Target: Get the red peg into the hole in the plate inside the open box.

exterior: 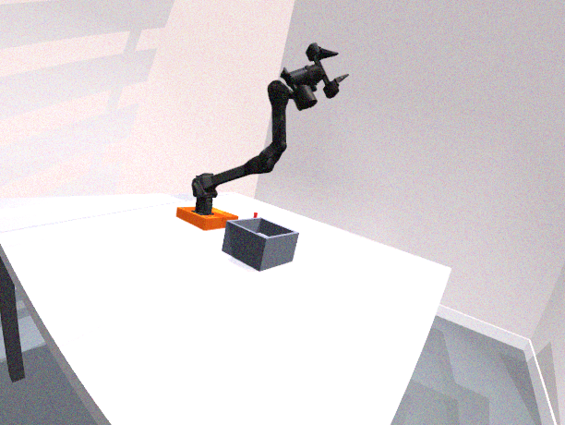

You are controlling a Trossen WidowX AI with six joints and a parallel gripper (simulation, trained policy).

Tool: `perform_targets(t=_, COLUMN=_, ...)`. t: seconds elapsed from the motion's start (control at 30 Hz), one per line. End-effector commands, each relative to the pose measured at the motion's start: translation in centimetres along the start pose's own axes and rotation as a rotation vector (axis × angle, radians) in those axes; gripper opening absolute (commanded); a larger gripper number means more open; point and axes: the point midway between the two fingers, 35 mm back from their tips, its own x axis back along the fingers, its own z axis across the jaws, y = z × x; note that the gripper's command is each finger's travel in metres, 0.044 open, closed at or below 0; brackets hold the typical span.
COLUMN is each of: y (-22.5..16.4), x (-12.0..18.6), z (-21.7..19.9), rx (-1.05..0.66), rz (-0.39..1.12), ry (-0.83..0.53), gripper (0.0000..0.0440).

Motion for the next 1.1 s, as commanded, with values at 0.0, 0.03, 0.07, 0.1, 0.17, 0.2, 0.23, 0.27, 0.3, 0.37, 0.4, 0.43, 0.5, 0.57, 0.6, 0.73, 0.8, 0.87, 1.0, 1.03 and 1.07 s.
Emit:
perform_targets(t=0.0, y=0.5, x=0.0, z=-0.3, rx=0.009, rz=-0.01, ry=-0.011, gripper=0.0425)
perform_targets(t=0.03, y=1.1, x=0.1, z=-0.9, rx=0.02, rz=-0.023, ry=-0.029, gripper=0.044)
perform_targets(t=0.07, y=1.8, x=0.1, z=-1.6, rx=0.032, rz=-0.039, ry=-0.054, gripper=0.044)
perform_targets(t=0.1, y=2.6, x=0.1, z=-2.3, rx=0.041, rz=-0.056, ry=-0.083, gripper=0.044)
perform_targets(t=0.17, y=4.3, x=0.2, z=-3.8, rx=0.057, rz=-0.092, ry=-0.141, gripper=0.044)
perform_targets(t=0.2, y=5.1, x=0.3, z=-4.5, rx=0.062, rz=-0.109, ry=-0.17, gripper=0.044)
perform_targets(t=0.23, y=5.9, x=0.4, z=-5.2, rx=0.067, rz=-0.126, ry=-0.2, gripper=0.044)
perform_targets(t=0.27, y=6.7, x=0.6, z=-5.9, rx=0.071, rz=-0.143, ry=-0.23, gripper=0.044)
perform_targets(t=0.3, y=7.4, x=0.8, z=-6.7, rx=0.075, rz=-0.159, ry=-0.261, gripper=0.044)
perform_targets(t=0.37, y=9.0, x=1.3, z=-8.1, rx=0.081, rz=-0.191, ry=-0.323, gripper=0.044)
perform_targets(t=0.4, y=9.7, x=1.6, z=-8.8, rx=0.084, rz=-0.206, ry=-0.354, gripper=0.044)
perform_targets(t=0.43, y=10.4, x=1.9, z=-9.5, rx=0.086, rz=-0.221, ry=-0.385, gripper=0.044)
perform_targets(t=0.5, y=11.8, x=2.6, z=-10.9, rx=0.089, rz=-0.25, ry=-0.449, gripper=0.044)
perform_targets(t=0.57, y=13.2, x=3.5, z=-12.3, rx=0.09, rz=-0.277, ry=-0.513, gripper=0.044)
perform_targets(t=0.6, y=13.8, x=4.0, z=-13.0, rx=0.09, rz=-0.289, ry=-0.546, gripper=0.044)
perform_targets(t=0.73, y=16.0, x=6.2, z=-15.7, rx=0.085, rz=-0.334, ry=-0.678, gripper=0.044)
perform_targets(t=0.8, y=17.0, x=7.5, z=-17.0, rx=0.081, rz=-0.353, ry=-0.745, gripper=0.044)
perform_targets(t=0.87, y=17.8, x=8.9, z=-18.3, rx=0.075, rz=-0.369, ry=-0.813, gripper=0.044)
perform_targets(t=1.0, y=19.1, x=11.9, z=-20.6, rx=0.06, rz=-0.393, ry=-0.95, gripper=0.044)
perform_targets(t=1.03, y=19.4, x=12.7, z=-21.1, rx=0.055, rz=-0.397, ry=-0.984, gripper=0.044)
perform_targets(t=1.07, y=19.6, x=13.5, z=-21.6, rx=0.051, rz=-0.4, ry=-1.019, gripper=0.044)
